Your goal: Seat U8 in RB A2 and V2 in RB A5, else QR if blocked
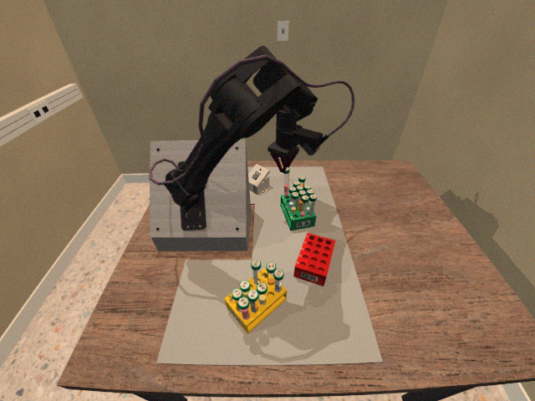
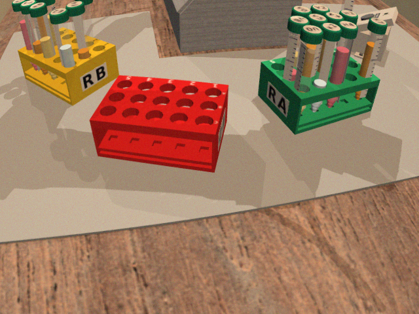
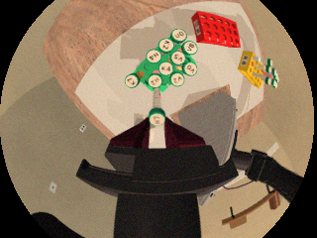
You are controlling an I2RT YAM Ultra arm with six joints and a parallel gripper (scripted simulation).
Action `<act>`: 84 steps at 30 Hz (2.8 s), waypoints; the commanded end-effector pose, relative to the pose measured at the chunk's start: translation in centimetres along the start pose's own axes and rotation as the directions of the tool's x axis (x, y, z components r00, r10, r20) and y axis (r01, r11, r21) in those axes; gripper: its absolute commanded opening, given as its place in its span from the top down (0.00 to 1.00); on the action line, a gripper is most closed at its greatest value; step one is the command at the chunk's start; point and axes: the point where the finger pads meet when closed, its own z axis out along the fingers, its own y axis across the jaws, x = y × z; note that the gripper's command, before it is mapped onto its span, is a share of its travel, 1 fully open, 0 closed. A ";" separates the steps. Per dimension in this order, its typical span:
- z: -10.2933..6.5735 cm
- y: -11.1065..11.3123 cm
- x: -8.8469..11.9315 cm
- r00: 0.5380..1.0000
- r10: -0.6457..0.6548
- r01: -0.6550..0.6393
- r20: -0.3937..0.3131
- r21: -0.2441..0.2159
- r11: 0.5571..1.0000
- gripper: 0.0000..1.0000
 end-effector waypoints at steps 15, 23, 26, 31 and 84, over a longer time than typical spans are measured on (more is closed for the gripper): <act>1.0 -0.4 -0.1 1.000 -0.018 0.018 0.017 0.010 1.000 1.00; 0.7 0.1 -0.7 1.000 -0.006 0.006 0.021 -0.009 1.000 1.00; 1.3 0.1 -0.5 1.000 -0.013 0.013 0.020 -0.001 1.000 1.00; 1.9 -0.1 -0.2 0.999 -0.025 0.025 0.019 0.012 1.000 1.00; 4.4 -0.2 -0.2 1.000 -0.027 0.027 0.016 0.017 0.999 1.00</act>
